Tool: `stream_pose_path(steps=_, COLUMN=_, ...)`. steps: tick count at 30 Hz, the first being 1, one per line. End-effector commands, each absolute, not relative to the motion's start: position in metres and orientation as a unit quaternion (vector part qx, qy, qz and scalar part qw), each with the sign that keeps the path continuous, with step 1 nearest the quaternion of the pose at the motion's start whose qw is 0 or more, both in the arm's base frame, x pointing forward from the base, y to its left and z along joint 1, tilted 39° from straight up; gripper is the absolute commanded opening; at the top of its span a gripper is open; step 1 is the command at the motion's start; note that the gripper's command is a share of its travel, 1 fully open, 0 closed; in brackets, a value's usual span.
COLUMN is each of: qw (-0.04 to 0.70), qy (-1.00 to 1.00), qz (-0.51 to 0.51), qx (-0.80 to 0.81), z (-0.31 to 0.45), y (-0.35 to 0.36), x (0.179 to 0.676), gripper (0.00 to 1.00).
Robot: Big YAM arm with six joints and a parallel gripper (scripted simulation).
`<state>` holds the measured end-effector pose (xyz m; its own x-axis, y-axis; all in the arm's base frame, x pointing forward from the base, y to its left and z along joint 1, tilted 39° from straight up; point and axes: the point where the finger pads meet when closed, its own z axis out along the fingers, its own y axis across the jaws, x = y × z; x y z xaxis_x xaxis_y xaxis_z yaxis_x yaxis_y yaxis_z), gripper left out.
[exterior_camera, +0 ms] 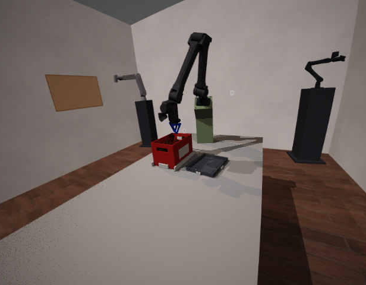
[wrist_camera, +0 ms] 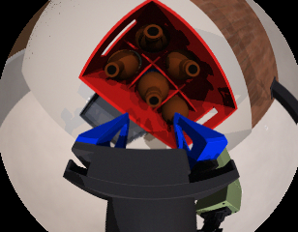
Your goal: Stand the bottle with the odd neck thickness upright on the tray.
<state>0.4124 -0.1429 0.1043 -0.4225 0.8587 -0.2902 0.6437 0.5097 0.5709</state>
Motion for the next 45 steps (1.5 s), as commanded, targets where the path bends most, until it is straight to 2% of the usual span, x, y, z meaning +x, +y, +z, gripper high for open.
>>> stream_pose_path(steps=1, qw=0.279, qy=0.828, qz=0.189, qx=0.449, z=0.108, y=-0.139, x=0.404, gripper=0.61)
stream_pose_path(steps=12, qw=0.276, qy=0.828, qz=0.188, qx=0.45, z=0.107, y=-0.14, x=0.401, gripper=0.61)
stream_pose_path(steps=13, qw=0.275, qy=0.828, qz=0.188, qx=0.451, z=0.106, y=-0.14, x=0.401, gripper=0.0)
stream_pose_path(steps=45, qw=0.274, qy=0.828, qz=0.188, qx=0.451, z=0.106, y=-0.14, x=0.401, gripper=0.0)
